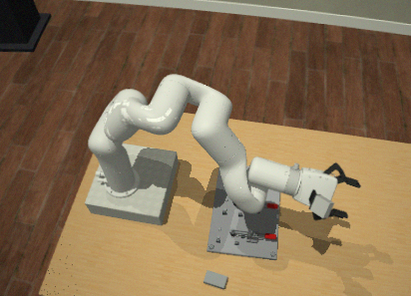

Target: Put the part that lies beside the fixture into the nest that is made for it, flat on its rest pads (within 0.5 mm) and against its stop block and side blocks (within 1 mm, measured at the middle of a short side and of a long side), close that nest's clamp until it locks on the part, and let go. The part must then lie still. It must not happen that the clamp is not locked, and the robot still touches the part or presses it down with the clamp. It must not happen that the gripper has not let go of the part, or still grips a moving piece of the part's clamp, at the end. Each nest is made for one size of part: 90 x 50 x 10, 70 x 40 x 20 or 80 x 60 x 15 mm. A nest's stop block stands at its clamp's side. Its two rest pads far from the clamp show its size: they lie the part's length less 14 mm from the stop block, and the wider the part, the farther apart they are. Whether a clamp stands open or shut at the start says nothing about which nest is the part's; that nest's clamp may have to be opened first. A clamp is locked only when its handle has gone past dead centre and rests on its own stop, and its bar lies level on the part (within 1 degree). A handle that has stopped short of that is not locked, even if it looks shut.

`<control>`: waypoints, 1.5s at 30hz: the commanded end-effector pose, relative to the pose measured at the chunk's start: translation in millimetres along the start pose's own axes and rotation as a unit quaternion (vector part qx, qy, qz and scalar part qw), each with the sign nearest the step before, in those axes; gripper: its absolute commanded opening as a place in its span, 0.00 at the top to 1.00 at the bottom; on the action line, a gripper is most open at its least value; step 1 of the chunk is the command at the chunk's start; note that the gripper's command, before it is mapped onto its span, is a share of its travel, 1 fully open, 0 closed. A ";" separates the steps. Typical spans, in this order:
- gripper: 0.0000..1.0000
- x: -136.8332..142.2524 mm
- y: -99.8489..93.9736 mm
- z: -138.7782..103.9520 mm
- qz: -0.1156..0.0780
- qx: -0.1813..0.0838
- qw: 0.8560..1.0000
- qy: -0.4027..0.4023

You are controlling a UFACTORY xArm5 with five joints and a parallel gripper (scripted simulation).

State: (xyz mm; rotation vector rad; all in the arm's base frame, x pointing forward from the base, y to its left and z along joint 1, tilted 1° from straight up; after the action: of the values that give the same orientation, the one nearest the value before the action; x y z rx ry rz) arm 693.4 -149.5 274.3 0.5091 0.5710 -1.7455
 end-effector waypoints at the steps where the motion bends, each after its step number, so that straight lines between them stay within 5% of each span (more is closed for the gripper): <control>1: 0.00 -3.8 0.1 -2.4 -0.003 -0.009 1.000 -0.005; 10: 0.00 -25.5 -13.2 -57.6 -0.048 -0.139 0.987 -0.068; 13: 0.00 -26.3 -14.4 -60.2 -0.050 -0.145 0.986 -0.071; 15: 0.00 -33.2 -28.0 -84.0 -0.065 -0.200 0.972 -0.100; 24: 0.00 -41.9 -63.2 -125.0 -0.086 -0.299 0.938 -0.153; 28: 0.00 -45.2 -94.5 -150.7 -0.097 -0.364 0.907 -0.189; 30: 0.00 -45.2 -94.5 -150.7 -0.097 -0.364 0.907 -0.189; 32: 0.00 -46.1 -121.0 -167.9 -0.102 -0.412 0.880 -0.216; 39: 0.00 -44.9 -169.3 -191.5 -0.108 -0.485 0.829 -0.258; 40: 0.00 -43.9 -185.8 -197.8 -0.109 -0.507 0.811 -0.271; 45: 0.00 -40.6 -224.9 -209.7 -0.111 -0.557 0.767 -0.299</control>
State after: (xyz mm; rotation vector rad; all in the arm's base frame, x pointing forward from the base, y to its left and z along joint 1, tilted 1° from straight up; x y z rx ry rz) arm 525.1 46.2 161.3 -0.8420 1.0457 -1.4047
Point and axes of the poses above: the point where the finger pads meet when closed, its own y axis out along the fingers, its own x axis across the jaws, z = x × y, the point moved 1 cm from there along -y, back along the fingers, and after that the axes turned 10 degrees about -y, right-handed, at the moved point
